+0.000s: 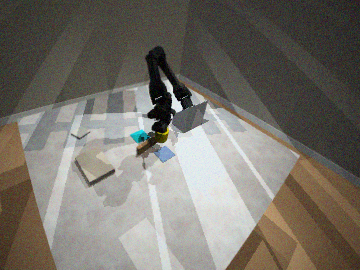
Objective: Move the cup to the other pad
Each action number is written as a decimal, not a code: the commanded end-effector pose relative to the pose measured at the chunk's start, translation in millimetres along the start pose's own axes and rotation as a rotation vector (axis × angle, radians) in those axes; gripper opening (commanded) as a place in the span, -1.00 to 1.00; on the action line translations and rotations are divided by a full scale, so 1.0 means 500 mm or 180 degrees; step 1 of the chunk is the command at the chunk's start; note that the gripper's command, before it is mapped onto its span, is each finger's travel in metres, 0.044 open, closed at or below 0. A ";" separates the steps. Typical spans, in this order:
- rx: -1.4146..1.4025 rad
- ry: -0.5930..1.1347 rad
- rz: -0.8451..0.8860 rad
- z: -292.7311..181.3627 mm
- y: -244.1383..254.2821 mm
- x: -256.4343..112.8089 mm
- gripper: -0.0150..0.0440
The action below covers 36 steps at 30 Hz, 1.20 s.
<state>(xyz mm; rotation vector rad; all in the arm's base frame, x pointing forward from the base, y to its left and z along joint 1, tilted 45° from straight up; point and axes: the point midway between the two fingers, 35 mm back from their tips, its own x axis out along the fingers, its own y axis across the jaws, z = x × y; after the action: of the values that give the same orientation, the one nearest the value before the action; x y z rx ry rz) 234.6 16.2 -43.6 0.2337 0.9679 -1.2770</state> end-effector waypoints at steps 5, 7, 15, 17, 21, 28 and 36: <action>0.0005 -0.0013 0.0032 0.036 -0.009 -0.004 -0.49; 0.0006 -0.0013 0.0032 0.045 -0.012 -0.004 -0.49; 0.0007 -0.0016 0.0031 0.083 -0.022 -0.004 -0.49; 0.0007 -0.0017 0.0031 0.092 -0.025 -0.004 -0.49; 0.0007 -0.0019 0.0030 0.113 -0.031 -0.004 -0.49; 0.0008 -0.0021 0.0029 0.148 -0.041 -0.004 -0.49; 0.0008 -0.0025 0.0027 0.186 -0.054 -0.005 -0.49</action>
<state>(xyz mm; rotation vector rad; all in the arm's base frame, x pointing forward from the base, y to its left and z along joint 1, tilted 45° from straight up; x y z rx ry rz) 251.6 -47.3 15.8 0.2275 0.9714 -1.2796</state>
